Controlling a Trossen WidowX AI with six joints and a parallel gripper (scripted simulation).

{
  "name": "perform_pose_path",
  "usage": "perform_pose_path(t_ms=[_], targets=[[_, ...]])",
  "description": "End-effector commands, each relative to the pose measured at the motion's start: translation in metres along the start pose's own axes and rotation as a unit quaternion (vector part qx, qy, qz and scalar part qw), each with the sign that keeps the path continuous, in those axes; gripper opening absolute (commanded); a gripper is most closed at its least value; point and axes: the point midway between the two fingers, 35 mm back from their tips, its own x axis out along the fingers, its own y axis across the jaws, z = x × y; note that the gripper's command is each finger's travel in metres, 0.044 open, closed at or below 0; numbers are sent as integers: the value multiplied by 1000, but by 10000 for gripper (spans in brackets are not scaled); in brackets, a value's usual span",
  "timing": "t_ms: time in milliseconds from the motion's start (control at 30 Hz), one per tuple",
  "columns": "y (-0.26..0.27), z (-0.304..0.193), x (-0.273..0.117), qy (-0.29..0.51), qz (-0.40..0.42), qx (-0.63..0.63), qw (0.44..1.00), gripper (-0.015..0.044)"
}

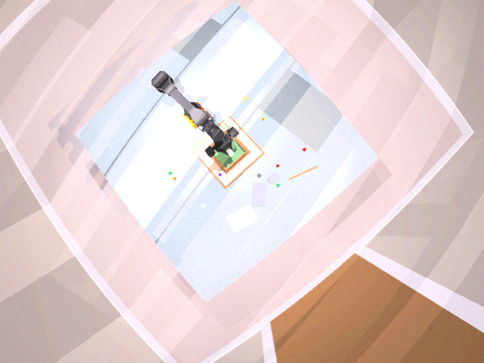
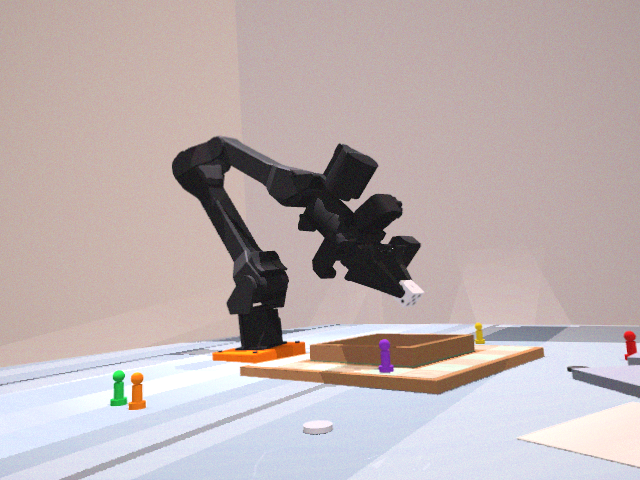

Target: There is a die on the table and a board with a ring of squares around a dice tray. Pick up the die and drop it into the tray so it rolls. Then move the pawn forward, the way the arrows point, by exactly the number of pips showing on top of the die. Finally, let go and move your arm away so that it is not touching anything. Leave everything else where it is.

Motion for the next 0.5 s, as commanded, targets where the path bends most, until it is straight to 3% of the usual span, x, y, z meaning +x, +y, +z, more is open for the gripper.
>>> perform_pose_path(t_ms=[0, 167, 467], targets=[[-1, 4, -6, -19, -3, -2, 1000, 0], [-4, 8, -44, -18, -3, -2, 1000, 0], [-3, 6, -44, -18, 0, -2, 1000, 0]])
